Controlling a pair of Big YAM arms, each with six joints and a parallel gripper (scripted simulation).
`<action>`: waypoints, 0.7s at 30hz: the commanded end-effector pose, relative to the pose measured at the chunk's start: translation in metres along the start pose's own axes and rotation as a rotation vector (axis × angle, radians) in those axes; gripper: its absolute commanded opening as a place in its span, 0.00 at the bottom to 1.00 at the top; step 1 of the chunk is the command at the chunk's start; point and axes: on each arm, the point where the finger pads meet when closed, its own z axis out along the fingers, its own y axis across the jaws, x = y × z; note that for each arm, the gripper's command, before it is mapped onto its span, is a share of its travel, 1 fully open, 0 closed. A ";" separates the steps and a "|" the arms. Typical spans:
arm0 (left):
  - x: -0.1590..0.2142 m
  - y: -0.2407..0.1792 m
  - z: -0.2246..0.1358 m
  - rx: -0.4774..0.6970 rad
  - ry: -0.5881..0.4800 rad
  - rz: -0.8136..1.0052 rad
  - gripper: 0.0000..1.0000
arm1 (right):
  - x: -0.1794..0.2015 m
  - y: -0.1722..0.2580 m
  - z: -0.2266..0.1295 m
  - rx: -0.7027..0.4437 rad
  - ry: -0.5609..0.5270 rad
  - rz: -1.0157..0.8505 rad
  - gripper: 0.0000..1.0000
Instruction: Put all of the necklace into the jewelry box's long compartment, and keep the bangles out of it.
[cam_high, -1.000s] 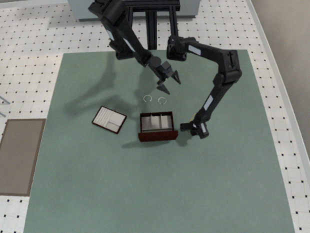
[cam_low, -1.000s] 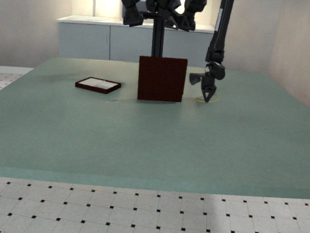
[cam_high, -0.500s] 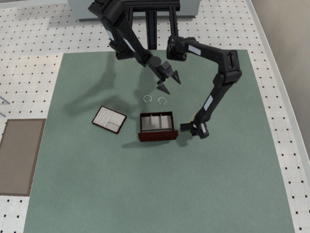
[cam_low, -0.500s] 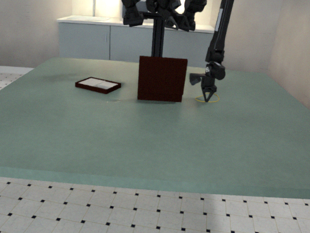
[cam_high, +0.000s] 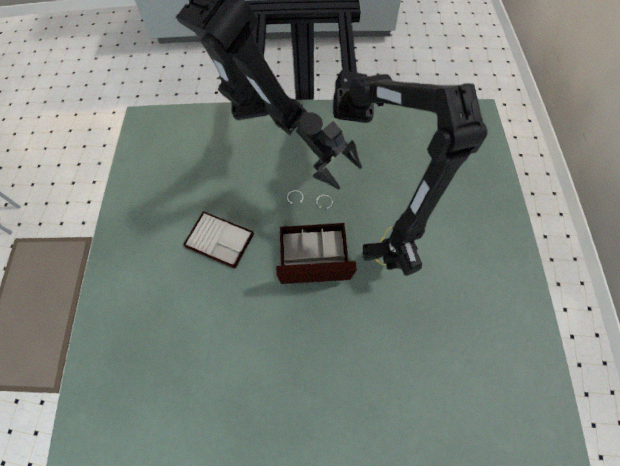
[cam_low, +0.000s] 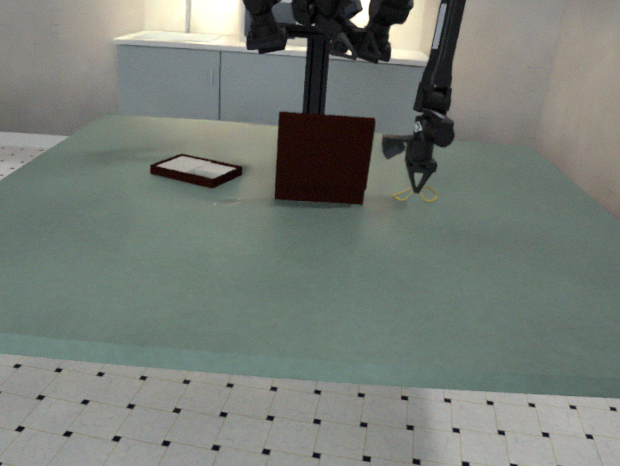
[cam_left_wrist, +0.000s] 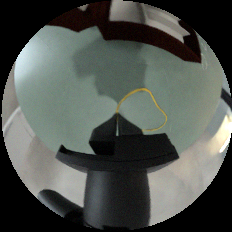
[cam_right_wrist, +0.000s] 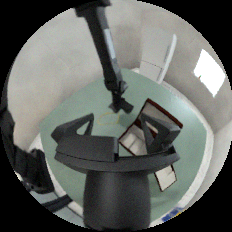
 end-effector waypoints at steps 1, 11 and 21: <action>-0.007 0.008 -0.036 -0.011 -0.001 0.001 0.00 | 0.000 0.000 0.001 0.002 -0.003 -0.011 1.00; -0.006 0.010 -0.110 -0.014 -0.001 0.000 0.00 | 0.000 0.000 0.001 0.002 -0.003 -0.011 1.00; -0.006 0.011 -0.172 -0.016 -0.001 -0.001 0.00 | 0.000 0.000 0.001 0.002 -0.003 -0.011 1.00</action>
